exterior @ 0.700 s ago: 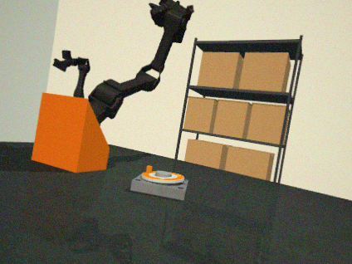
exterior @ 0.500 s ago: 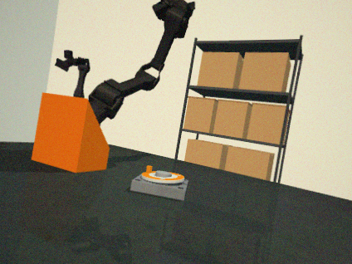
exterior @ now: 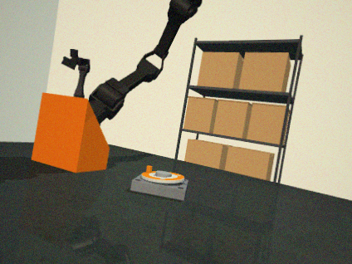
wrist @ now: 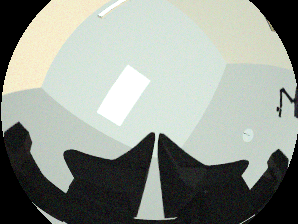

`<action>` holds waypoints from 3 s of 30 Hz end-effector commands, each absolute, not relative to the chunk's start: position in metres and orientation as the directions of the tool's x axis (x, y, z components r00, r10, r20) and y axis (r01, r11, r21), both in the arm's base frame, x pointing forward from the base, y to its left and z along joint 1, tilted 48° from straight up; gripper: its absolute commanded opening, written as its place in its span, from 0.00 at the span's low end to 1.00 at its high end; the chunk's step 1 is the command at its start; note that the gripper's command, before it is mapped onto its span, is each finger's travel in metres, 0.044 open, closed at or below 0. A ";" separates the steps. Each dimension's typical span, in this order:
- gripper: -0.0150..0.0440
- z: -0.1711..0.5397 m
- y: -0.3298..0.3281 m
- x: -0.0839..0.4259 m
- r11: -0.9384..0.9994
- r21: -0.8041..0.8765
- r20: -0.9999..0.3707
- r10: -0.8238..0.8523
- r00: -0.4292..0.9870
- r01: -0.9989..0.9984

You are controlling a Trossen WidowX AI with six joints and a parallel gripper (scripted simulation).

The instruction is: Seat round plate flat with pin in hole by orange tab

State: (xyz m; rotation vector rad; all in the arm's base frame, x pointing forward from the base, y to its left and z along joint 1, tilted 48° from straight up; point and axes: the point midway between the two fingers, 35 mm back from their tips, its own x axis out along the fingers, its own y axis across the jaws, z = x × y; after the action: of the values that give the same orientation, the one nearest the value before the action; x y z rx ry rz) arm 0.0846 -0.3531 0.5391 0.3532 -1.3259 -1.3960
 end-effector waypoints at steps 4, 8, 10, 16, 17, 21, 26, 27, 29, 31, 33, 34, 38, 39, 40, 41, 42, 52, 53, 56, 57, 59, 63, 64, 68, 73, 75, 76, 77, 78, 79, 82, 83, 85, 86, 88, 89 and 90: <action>0.25 0.461 -0.390 0.166 0.173 0.628 0.285 -0.958 -0.017 0.759; 0.25 0.405 -0.391 0.214 0.214 0.456 0.125 -0.976 0.176 0.864; 0.25 0.378 -0.389 0.233 0.250 0.379 0.044 -0.967 0.252 0.891; 0.25 0.292 -0.376 0.278 0.394 0.175 -0.212 -0.880 0.425 0.902; 0.25 0.278 -0.372 0.284 0.424 0.146 -0.257 -0.856 0.448 0.894; 0.25 0.218 -0.349 0.304 0.555 0.050 -0.437 -0.735 0.518 0.830; 0.25 0.146 -0.307 0.316 0.727 0.000 -0.646 -0.525 0.554 0.687; 0.25 0.132 -0.297 0.316 0.759 0.001 -0.684 -0.475 0.554 0.651; 0.25 0.106 -0.276 0.317 0.814 0.019 -0.751 -0.371 0.546 0.580; 0.25 0.082 -0.252 0.315 0.861 0.051 -0.809 -0.261 0.527 0.506; 0.25 0.059 -0.227 0.310 0.898 0.099 -0.855 -0.143 0.498 0.428; 0.25 0.048 -0.213 0.307 0.912 0.129 -0.874 -0.082 0.479 0.390; 0.25 0.014 -0.157 0.289 0.929 0.277 -0.907 0.169 0.385 0.245; 0.25 0.007 -0.142 0.283 0.923 0.321 -0.905 0.233 0.357 0.213; 0.25 0.001 -0.127 0.277 0.911 0.369 -0.897 0.297 0.327 0.183; 0.25 -0.004 -0.112 0.270 0.895 0.418 -0.884 0.362 0.295 0.155; 0.25 -0.008 -0.096 0.262 0.873 0.470 -0.866 0.427 0.262 0.129; 0.25 -0.006 -0.013 0.215 0.664 0.744 -0.668 0.739 0.092 0.068; 0.25 -0.004 -0.010 0.214 0.664 0.744 -0.668 0.739 0.092 0.068; 0.25 -0.003 -0.010 0.214 0.664 0.744 -0.668 0.739 0.092 0.068; 0.25 -0.003 -0.010 0.214 0.664 0.744 -0.668 0.739 0.092 0.068; 0.25 -0.004 -0.009 0.214 0.664 0.744 -0.668 0.739 0.092 0.068; 0.25 -0.014 0.001 0.216 0.666 0.743 -0.669 0.737 0.093 0.068; 0.25 -0.017 0.005 0.217 0.666 0.743 -0.669 0.737 0.093 0.069; 0.25 -0.028 0.019 0.218 0.665 0.744 -0.668 0.738 0.093 0.068; 0.25 -0.033 0.028 0.218 0.663 0.746 -0.666 0.740 0.092 0.068; 0.25 -0.033 0.028 0.218 0.663 0.746 -0.666 0.740 0.092 0.068; 0.25 -0.033 0.028 0.218 0.663 0.746 -0.666 0.740 0.092 0.068; 0.25 -0.033 0.029 0.218 0.663 0.746 -0.666 0.740 0.092 0.068; 0.25 -0.032 0.029 0.218 0.663 0.746 -0.666 0.740 0.092 0.068; 0.25 -0.031 0.030 0.218 0.663 0.746 -0.666 0.740 0.092 0.068; 0.25 -0.029 0.032 0.217 0.663 0.746 -0.666 0.740 0.092 0.068; 0.25 -0.028 0.033 0.217 0.663 0.746 -0.666 0.740 0.092 0.068; 0.25 -0.026 0.035 0.217 0.663 0.746 -0.666 0.740 0.092 0.068; 0.25 -0.025 0.036 0.217 0.663 0.746 -0.666 0.740 0.092 0.068; 0.25 -0.023 0.038 0.216 0.662 0.746 -0.666 0.740 0.092 0.068; 0.25 -0.023 0.038 0.217 0.662 0.746 -0.666 0.740 0.092 0.068; 0.25 -0.022 0.039 0.217 0.662 0.746 -0.666 0.741 0.092 0.068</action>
State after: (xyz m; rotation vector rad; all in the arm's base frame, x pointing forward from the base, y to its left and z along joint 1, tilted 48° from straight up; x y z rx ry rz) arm 0.2180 0.0348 -0.0252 0.7254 1.4106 0.5691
